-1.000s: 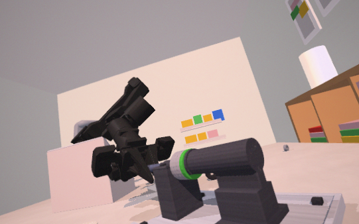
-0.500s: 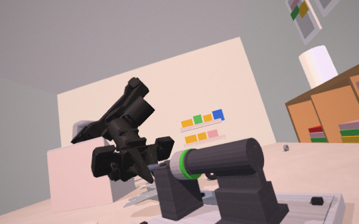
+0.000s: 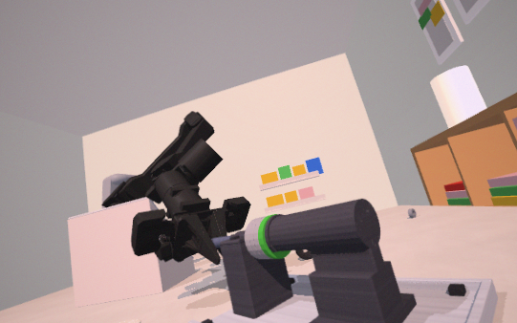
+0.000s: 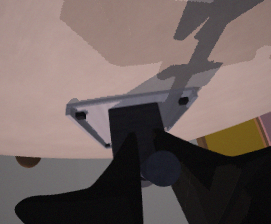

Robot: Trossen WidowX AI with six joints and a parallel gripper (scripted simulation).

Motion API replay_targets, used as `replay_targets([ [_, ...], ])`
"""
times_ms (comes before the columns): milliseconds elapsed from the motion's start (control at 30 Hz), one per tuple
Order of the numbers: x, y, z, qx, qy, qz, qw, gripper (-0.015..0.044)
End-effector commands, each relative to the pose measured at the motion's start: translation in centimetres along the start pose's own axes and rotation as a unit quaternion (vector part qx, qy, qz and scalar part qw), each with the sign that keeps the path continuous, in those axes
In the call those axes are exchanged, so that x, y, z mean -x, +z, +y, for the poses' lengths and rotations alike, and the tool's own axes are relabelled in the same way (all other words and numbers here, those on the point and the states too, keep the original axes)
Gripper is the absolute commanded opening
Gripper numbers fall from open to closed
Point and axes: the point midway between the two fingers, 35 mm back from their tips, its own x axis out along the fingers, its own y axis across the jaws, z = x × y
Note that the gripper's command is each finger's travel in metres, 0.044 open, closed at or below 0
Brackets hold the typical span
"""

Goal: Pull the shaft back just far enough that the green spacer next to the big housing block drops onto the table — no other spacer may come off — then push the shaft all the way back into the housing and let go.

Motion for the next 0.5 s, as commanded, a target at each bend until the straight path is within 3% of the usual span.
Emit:
replay_targets([
  [0, 0.08, 0.00, -0.11, -0.002, -0.001, 0.000, 1.000, 0.0000],
  [467, 0.18, 0.10, -0.11, -0.002, -0.001, 0.000, 1.000, 0.0000],
])
